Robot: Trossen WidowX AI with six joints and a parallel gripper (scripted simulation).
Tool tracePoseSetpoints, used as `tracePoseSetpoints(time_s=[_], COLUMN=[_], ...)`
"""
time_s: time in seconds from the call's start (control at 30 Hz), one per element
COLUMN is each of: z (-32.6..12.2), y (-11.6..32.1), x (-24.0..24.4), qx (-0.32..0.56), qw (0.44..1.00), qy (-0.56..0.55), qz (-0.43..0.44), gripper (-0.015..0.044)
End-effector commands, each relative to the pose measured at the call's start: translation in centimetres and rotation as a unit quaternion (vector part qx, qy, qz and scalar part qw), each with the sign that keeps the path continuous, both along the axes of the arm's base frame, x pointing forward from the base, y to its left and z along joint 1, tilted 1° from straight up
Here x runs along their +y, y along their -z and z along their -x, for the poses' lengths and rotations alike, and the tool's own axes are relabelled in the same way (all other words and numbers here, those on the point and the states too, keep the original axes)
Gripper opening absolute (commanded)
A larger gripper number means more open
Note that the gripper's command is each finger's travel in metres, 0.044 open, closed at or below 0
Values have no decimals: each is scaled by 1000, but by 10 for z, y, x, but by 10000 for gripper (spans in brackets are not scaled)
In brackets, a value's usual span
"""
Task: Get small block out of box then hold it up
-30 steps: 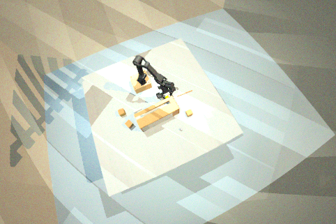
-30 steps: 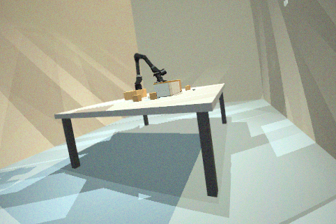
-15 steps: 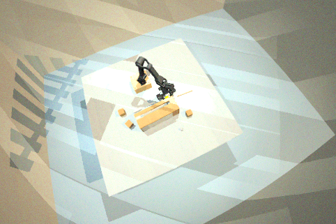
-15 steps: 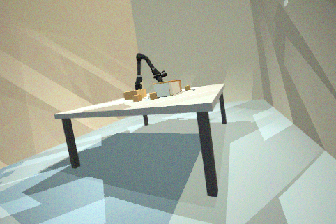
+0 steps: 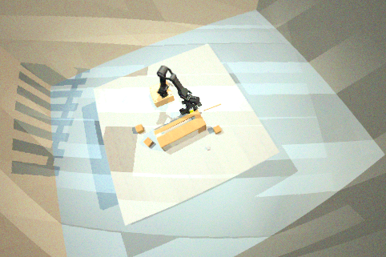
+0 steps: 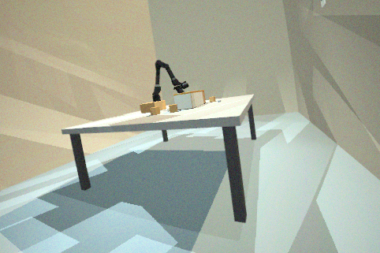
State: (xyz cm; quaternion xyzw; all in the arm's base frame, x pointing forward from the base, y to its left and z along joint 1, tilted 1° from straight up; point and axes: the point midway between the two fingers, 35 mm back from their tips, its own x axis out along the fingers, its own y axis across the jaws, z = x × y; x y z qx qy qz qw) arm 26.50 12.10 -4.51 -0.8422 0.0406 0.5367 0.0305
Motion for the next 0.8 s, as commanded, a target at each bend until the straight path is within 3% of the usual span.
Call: tracePoseSetpoints(time_s=[0.0, 0.07, 0.13, 0.57, 0.77], z=[2, 2, 1, 0, 0], y=[3, 3, 0, -59, -63], x=[-1, -1, -1, 0, 0], qx=[4, 4, 3, 0, 0], qw=[1000, 1000, 1000, 1000, 1000], qy=[-2, -2, -2, 0, -2], qz=[3, 3, 3, 0, 0], gripper=[68, 55, 3, 0, 0])
